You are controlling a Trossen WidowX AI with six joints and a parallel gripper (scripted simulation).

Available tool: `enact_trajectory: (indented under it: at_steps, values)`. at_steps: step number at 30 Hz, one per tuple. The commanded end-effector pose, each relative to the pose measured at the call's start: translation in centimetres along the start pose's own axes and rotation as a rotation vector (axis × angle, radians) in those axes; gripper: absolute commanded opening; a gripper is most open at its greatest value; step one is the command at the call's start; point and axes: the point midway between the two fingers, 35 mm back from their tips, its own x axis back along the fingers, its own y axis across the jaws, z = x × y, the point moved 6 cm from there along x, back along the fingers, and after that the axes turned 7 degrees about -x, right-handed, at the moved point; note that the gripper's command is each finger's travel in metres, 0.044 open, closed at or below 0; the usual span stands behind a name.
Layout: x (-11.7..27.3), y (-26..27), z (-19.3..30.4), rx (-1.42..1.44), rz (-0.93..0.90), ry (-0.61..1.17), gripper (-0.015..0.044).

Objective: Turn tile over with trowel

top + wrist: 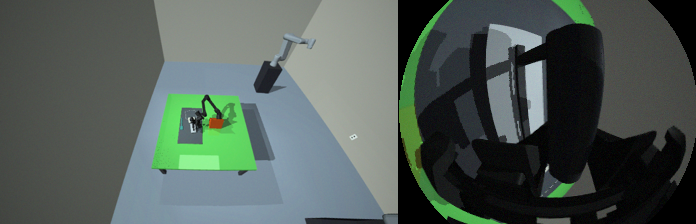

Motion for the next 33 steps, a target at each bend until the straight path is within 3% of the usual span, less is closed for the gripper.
enact_trajectory:
  at_steps: [1, 33]
  values:
    - [0.4, -0.6, -0.6, 0.038, 0.018, 0.021, 0.0000]
    - [3.4, -4.5, 2.5, 0.045, 0.020, 0.027, 0.0000]
